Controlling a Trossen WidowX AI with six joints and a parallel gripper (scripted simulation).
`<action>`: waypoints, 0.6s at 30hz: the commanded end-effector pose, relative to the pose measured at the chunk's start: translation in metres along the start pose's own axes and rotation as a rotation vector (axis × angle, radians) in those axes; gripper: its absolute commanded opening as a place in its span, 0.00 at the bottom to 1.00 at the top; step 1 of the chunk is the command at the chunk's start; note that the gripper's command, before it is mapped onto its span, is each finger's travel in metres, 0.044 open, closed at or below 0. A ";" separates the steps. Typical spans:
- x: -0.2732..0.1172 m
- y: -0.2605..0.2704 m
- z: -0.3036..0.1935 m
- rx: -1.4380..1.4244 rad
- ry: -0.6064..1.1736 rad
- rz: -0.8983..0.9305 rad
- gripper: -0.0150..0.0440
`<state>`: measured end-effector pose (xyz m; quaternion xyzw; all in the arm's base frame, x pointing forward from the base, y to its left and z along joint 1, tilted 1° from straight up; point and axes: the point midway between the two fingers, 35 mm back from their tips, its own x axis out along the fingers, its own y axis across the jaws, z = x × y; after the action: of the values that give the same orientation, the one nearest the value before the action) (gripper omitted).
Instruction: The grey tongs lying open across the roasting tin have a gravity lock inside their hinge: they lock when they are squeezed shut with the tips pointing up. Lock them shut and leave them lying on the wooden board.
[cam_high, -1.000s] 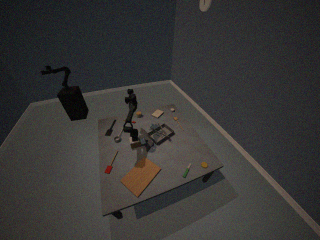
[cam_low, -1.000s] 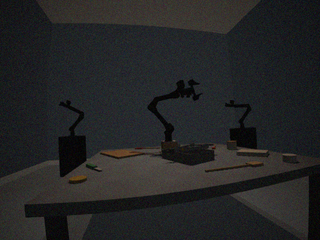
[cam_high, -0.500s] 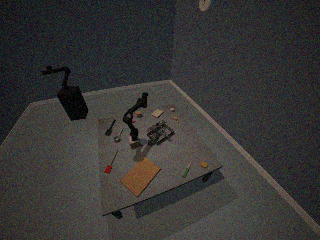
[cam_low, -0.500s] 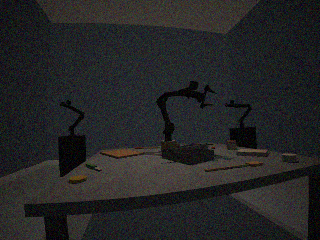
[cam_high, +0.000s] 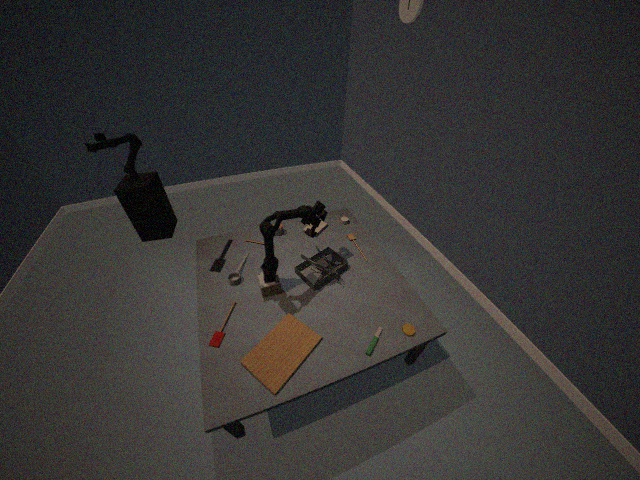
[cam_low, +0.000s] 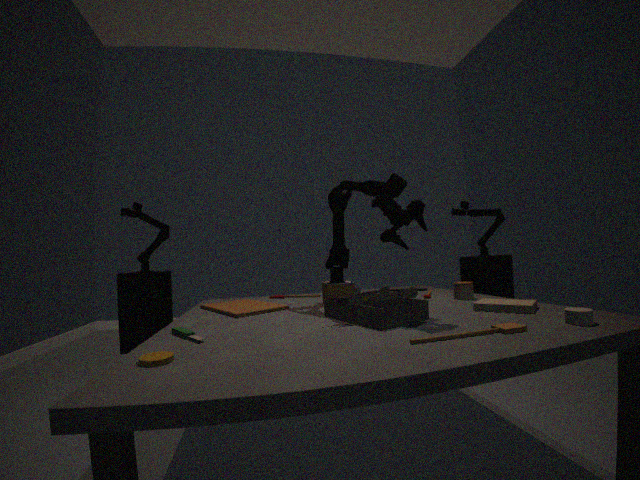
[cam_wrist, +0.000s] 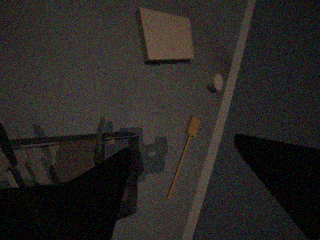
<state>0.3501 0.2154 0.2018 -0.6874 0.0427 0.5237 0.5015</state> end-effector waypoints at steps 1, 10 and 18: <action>0.017 0.033 -0.049 0.058 0.080 0.173 1.00; 0.025 0.137 -0.145 0.210 0.152 0.625 1.00; 0.018 0.147 -0.143 0.215 0.150 0.636 1.00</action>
<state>0.3753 0.0499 0.0843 -0.6175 0.3455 0.5940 0.3828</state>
